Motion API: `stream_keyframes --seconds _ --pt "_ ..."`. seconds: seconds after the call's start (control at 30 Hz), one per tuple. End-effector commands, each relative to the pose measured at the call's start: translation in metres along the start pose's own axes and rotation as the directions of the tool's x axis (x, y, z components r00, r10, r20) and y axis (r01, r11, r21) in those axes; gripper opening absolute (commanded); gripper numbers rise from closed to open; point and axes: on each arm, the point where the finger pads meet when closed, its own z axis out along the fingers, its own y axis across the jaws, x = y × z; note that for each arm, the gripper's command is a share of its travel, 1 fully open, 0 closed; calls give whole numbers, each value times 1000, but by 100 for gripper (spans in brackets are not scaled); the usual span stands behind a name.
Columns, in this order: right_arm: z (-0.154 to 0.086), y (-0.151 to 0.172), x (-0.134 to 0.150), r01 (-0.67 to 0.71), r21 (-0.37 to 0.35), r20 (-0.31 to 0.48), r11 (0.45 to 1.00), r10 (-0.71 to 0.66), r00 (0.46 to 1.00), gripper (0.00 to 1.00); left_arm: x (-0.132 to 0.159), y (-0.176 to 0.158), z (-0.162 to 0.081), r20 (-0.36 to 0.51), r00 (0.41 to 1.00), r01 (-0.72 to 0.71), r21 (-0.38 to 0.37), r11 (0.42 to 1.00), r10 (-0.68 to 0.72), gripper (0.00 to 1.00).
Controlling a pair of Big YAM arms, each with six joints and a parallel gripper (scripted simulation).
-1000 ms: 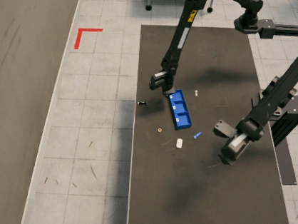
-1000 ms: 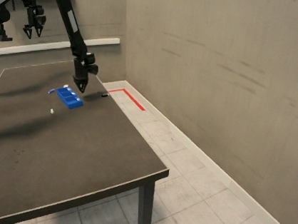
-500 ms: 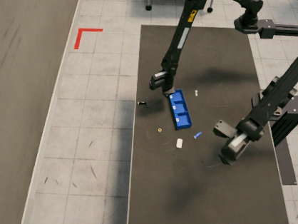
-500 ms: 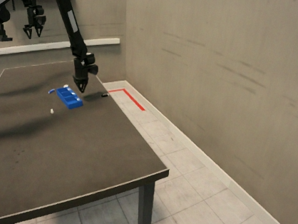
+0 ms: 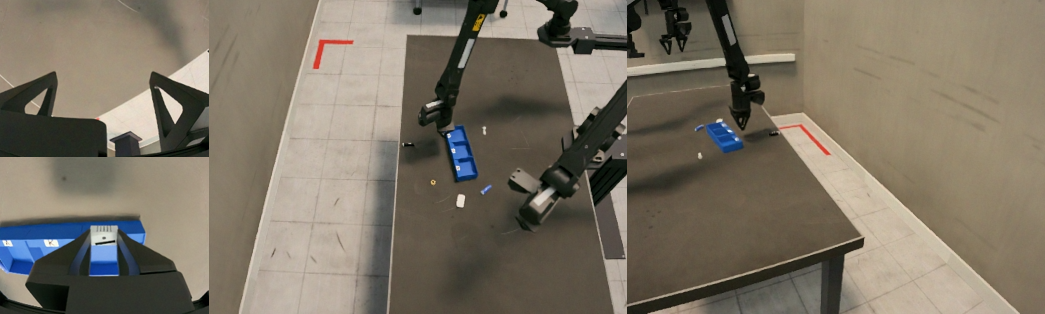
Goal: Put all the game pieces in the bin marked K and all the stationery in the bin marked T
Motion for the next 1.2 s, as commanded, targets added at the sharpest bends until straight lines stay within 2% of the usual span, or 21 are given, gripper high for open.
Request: stream_keyframes --seconds 0.0,0.07,0.1,0.13,0.23,0.3,0.33,0.43,0.53,0.57,0.63,0.67,0.77,1.0,1.03,1.17 --pt "5 8 -9 4 -6 15 1000 -4 1000 20 3 -3 -5 -1 1000 0 -3 1000 0 100" --pt "5 8 -9 4 -6 15 1000 -4 1000 20 3 -3 -5 -1 1000 0 -3 1000 0 100" --pt "-9 9 -2 62 -10 31 998 -62 998 20 3 -3 -5 -1 1000 0 -3 1000 0 100" --pt "-14 9 0 61 -13 39 998 -60 997 20 3 -3 -5 -1 1000 0 -3 1000 0 100" --pt "-13 6 18 61 -13 38 998 -60 997 20 3 -3 -5 -1 1000 0 -3 1000 0 100" --pt "8 -2 50 53 1 -5 999 -53 999 20 3 -3 -5 -1 1000 0 -3 1000 0 100" --pt "8 -3 56 45 1 -5 999 -45 999 20 3 -3 -5 -1 1000 0 -3 1000 0 100" --pt "-11 -1 54 39 -14 36 999 -38 999 20 3 -3 -5 -1 1000 0 -3 1000 0 100" --pt "-11 -4 65 39 -14 36 999 -38 999 20 3 -3 -5 -1 1000 0 -3 1000 0 100" --pt "-4 -9 71 34 -8 20 999 -34 999 20 3 -3 -5 -1 1000 0 -3 1000 0 100" --pt "-4 -9 71 34 -8 20 999 -34 999 20 3 -3 -5 -1 1000 0 -3 1000 0 100" --pt "0 -12 58 23 -12 29 1000 -23 999 20 3 -3 -5 -1 1000 0 -3 1000 0 100" --pt "3 -15 63 38 -1 0 999 -38 999 20 3 -3 -5 -1 1000 0 -3 1000 0 100" --pt "1 -18 69 37 -4 9 999 -37 999 20 3 -3 -5 -1 1000 0 -3 1000 0 100" --pt "10 -19 72 38 -1 0 999 -38 999 20 3 -3 -5 -1 1000 0 -3 1000 0 100" --pt "15 -16 63 36 -6 14 999 -36 999 20 3 -3 -5 -1 1000 0 -3 1000 0 100"
